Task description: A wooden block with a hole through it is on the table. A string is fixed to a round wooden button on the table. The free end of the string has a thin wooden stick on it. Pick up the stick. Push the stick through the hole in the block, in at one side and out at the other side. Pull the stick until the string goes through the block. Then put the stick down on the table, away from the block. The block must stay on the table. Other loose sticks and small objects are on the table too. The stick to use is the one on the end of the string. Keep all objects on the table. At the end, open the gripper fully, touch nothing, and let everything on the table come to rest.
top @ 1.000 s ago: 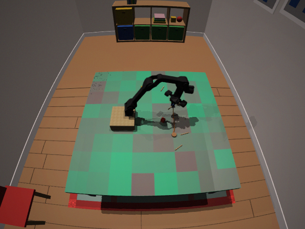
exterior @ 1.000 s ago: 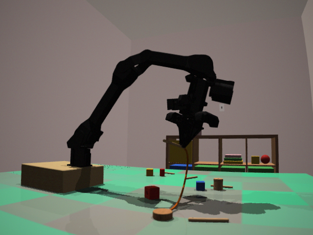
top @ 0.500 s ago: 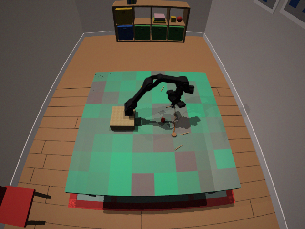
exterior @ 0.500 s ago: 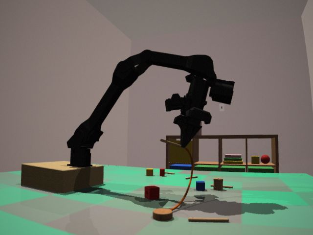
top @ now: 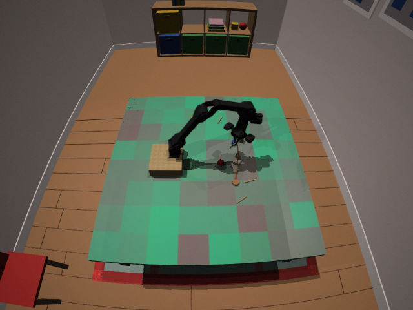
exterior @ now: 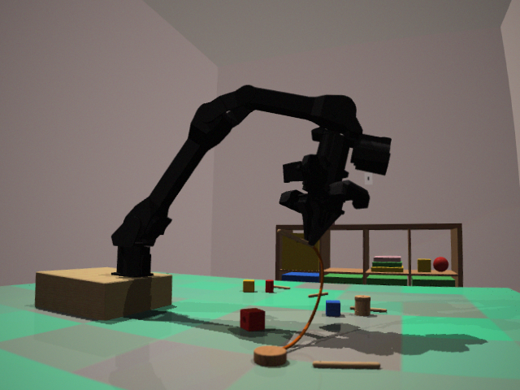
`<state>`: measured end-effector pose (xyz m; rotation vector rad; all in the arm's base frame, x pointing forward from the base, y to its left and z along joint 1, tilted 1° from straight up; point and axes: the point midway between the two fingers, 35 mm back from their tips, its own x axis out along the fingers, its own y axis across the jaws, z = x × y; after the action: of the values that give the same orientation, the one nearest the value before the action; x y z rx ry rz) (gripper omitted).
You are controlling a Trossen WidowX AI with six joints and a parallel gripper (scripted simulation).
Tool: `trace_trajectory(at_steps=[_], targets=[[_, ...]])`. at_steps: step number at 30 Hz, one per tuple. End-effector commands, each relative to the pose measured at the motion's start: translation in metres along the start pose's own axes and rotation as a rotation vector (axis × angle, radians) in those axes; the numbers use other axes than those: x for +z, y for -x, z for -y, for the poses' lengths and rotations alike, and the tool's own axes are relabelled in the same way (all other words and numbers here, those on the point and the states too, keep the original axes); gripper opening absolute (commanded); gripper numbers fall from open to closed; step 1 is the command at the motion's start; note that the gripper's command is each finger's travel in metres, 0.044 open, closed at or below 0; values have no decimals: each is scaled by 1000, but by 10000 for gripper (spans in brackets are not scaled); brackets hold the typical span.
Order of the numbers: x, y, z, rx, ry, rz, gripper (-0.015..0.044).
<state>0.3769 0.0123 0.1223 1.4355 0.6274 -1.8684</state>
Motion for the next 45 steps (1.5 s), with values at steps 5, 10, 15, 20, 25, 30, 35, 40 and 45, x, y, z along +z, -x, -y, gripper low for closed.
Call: trace_trajectory(at_steps=[5, 10, 15, 20, 25, 30, 35, 40, 45], targets=[[0, 0, 0, 3, 10, 1, 0], [-1, -3, -1, 1, 9, -10, 0], [-3, -9, -2, -2, 9, -33, 0], [-5, -15, -4, -4, 10, -55, 0], [-6, -21, -5, -6, 11, -78, 0], [-8, -27, -6, -7, 12, -102, 0], [-9, -33, -7, -8, 13, -125, 0], [-11, -39, -8, -8, 15, -150, 0], [-12, -45, -9, -7, 17, -175, 0]])
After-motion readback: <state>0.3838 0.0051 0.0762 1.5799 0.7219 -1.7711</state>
